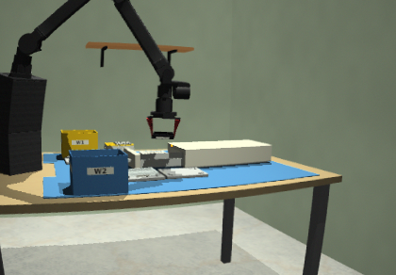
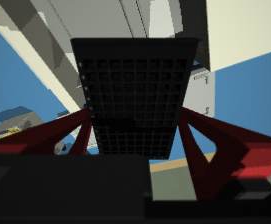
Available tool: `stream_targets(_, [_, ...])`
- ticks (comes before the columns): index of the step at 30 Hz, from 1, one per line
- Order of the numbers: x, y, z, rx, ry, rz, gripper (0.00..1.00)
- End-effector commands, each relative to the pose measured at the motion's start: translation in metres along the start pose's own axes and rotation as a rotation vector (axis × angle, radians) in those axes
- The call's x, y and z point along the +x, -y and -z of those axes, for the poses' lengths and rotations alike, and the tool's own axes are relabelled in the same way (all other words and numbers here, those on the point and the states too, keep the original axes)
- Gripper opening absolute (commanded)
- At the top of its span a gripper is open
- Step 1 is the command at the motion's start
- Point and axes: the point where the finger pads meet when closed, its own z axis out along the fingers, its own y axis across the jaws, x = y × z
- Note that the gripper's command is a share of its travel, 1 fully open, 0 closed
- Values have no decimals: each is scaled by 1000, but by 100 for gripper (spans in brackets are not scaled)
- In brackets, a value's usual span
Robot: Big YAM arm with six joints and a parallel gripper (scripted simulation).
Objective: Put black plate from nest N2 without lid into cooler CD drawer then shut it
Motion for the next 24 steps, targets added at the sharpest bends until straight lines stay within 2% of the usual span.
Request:
stream_targets(1, [-18,16,27,70,10,174,0])
stream_targets(7, [-30,5,26,70,4,374,0])
stream_targets(9, [-30,5,26,70,4,374,0])
stream_targets(10, [-36,23,36,107,6,384,0])
stream_targets(11, [-35,6,28,79,4,388,0])
stream_targets(12, [-36,-1,26,70,4,389,0])
stream_targets(24, [-60,-22,25,71,7,367,0])
